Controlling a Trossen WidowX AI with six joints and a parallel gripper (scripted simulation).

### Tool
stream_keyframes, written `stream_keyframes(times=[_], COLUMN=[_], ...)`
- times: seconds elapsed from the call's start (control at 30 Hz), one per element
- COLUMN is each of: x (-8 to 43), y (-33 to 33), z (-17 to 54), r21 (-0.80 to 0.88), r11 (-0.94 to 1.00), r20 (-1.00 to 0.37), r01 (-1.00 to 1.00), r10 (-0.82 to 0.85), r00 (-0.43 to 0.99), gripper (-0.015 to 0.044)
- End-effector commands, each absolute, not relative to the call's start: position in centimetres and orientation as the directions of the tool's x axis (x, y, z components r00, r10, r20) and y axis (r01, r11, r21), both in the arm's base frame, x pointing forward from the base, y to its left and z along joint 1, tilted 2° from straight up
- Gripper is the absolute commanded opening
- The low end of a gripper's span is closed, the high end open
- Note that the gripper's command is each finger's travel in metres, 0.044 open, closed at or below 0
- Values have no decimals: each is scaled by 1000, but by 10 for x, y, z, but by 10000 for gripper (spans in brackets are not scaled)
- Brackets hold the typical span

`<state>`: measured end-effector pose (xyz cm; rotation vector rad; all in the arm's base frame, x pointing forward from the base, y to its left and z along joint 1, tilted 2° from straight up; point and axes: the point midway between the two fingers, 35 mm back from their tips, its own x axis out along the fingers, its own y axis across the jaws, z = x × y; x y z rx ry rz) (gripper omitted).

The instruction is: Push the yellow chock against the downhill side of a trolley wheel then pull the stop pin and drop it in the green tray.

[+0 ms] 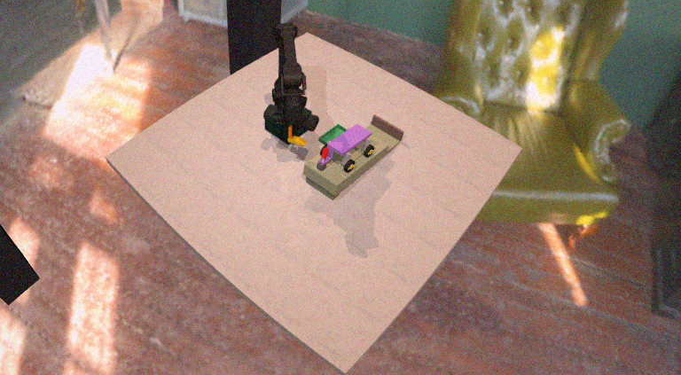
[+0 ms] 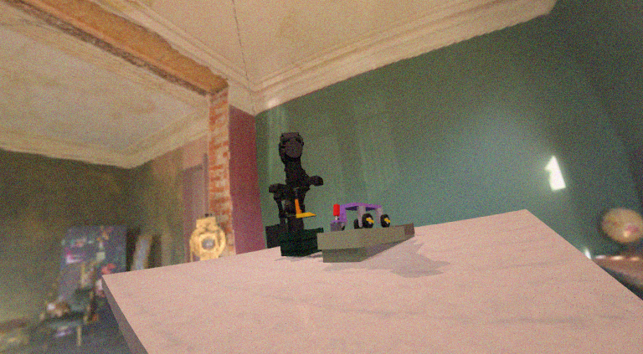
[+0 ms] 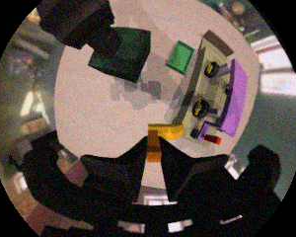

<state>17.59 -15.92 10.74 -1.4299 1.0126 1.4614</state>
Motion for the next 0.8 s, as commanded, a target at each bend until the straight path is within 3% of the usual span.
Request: stream_keyframes(times=[0.0, 0.37, 0.77], x=[176, 176, 176], y=[-160, -160, -160], z=[109, 109, 109], r21=[-2, 6, 13], r11=[-224, 157, 541], r20=[-1000, -1000, -1000], r01=[-975, -988, -841], r10=[19, 19, 18], r00=[-2, -3, -3], gripper=[0, 0, 0])
